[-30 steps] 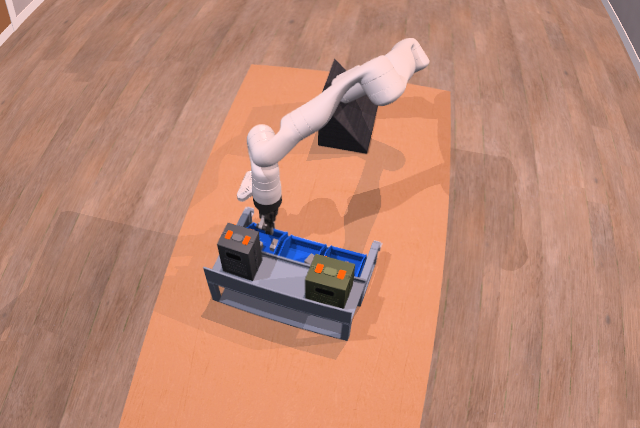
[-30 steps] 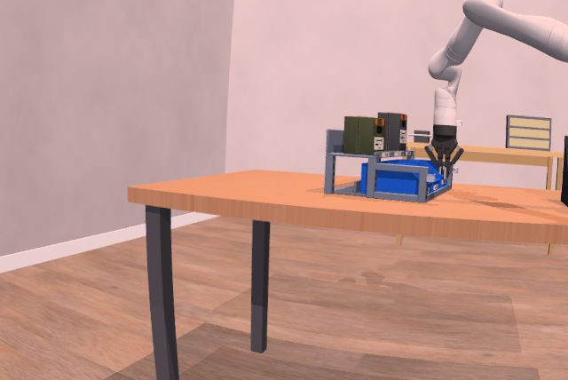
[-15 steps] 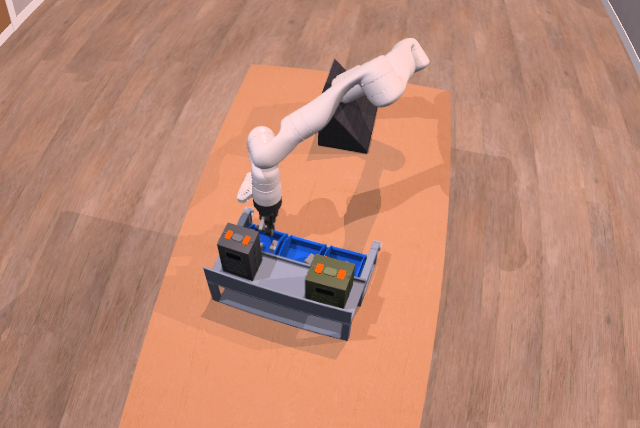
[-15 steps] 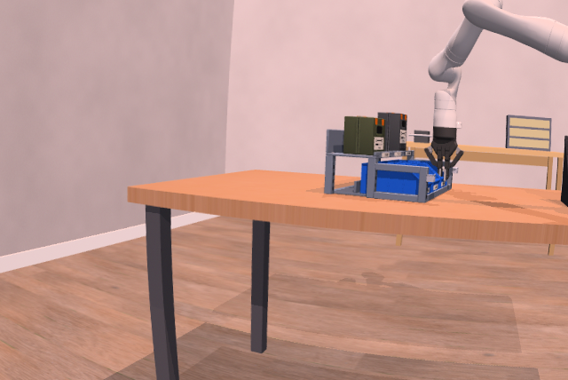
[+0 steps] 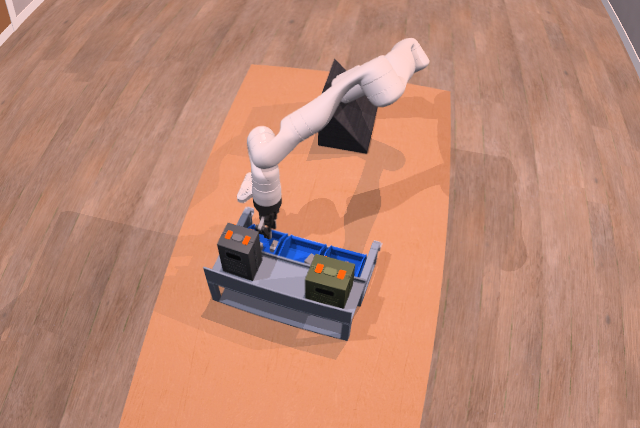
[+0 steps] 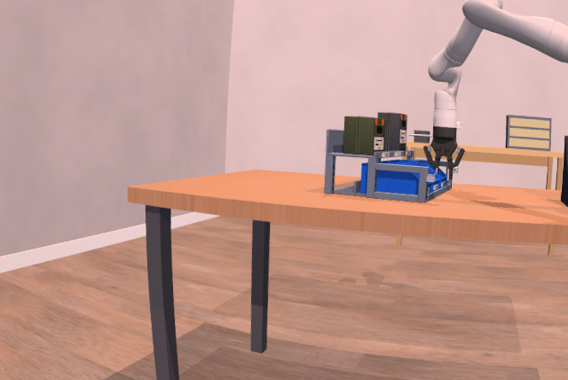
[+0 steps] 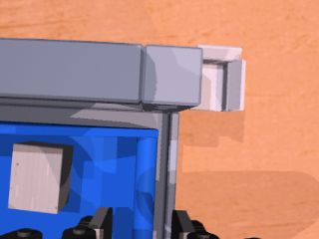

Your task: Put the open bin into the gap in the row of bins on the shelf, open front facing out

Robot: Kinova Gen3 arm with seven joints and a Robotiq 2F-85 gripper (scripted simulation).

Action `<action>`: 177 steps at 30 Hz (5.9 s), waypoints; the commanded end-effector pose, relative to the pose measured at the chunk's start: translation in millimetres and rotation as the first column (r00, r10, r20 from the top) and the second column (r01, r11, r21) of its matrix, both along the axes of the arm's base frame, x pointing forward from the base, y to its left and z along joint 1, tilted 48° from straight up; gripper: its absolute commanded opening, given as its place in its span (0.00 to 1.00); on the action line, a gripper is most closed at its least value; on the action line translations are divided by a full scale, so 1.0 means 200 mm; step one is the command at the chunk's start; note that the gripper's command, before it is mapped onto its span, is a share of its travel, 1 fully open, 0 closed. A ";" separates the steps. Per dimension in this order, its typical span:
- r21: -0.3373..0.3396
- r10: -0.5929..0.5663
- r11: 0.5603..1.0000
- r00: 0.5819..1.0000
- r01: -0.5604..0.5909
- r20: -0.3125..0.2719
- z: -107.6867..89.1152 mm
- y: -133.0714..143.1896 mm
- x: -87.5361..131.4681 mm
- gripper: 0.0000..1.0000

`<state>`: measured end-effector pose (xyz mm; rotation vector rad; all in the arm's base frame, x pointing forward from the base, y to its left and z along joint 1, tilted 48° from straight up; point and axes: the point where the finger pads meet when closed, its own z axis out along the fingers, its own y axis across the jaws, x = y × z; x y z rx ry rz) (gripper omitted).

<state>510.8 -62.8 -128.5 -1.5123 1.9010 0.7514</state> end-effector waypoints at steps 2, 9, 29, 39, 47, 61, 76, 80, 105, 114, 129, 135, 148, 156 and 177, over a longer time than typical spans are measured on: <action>-0.001 -0.001 1.000 1.000 0.001 0.001 0.00 0.00 0.00 1.00; -0.001 -0.001 1.000 1.000 0.001 0.001 0.00 0.00 0.00 1.00; -0.001 -0.001 1.000 1.000 0.001 0.001 0.00 0.00 0.00 1.00; -0.001 -0.001 1.000 1.000 0.001 0.001 0.00 0.00 0.00 1.00; -0.001 -0.001 1.000 1.000 0.001 0.001 0.00 0.00 0.00 1.00; -0.001 -0.001 1.000 1.000 0.001 0.001 0.00 0.00 0.00 1.00; -0.002 -0.002 1.000 1.000 0.002 0.002 0.14 -0.15 -0.02 1.00; -0.002 -0.001 1.000 1.000 0.001 0.002 0.17 -0.19 -0.02 1.00; -0.002 -0.002 1.000 1.000 0.002 0.002 0.36 -0.40 -0.05 1.00; -0.002 -0.002 1.000 1.000 0.002 0.002 0.36 -0.40 -0.05 1.00; -0.002 -0.002 1.000 1.000 0.002 0.002 0.33 -0.37 -0.05 1.00; -0.002 -0.002 1.000 1.000 0.002 0.002 0.32 -0.35 -0.05 1.00; -0.002 -0.002 1.000 1.000 0.002 0.002 0.32 -0.35 -0.05 1.00; -0.002 -0.002 1.000 1.000 0.002 0.002 0.31 -0.34 -0.05 1.00; -0.002 -0.002 1.000 1.000 0.002 0.002 0.31 -0.34 -0.05 1.00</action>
